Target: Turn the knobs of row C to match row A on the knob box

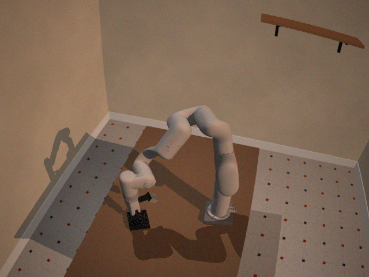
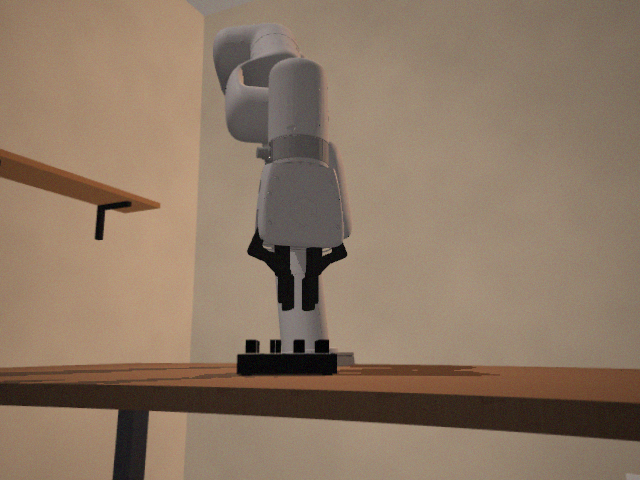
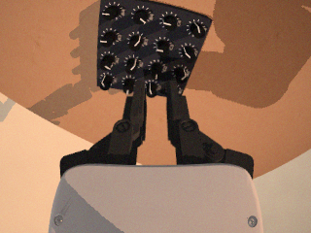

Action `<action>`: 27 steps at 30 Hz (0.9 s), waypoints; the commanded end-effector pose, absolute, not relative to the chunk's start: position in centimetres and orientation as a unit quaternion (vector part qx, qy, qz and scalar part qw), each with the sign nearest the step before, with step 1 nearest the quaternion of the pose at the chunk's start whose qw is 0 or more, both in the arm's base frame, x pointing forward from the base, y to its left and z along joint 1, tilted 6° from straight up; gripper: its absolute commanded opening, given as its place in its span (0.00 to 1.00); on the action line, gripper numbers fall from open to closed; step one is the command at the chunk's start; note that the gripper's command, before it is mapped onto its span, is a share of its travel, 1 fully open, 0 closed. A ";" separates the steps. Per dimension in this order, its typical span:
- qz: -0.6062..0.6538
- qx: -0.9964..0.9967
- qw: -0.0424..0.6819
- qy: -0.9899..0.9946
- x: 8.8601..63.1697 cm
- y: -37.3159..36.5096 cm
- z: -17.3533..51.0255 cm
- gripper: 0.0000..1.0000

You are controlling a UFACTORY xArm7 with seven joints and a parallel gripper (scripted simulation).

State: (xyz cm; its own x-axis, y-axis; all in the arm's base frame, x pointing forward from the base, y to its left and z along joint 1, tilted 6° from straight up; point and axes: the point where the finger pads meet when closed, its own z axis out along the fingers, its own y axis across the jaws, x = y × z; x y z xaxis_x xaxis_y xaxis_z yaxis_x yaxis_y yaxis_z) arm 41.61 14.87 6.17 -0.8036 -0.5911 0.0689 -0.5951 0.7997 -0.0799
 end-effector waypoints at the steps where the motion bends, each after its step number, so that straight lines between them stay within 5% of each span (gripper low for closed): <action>1: 0.056 0.238 0.013 -0.970 41.7 15.0 6.4 0.19; 27: 0.056 -0.061 -0.005 -0.997 41.8 15.0 6.9 0.19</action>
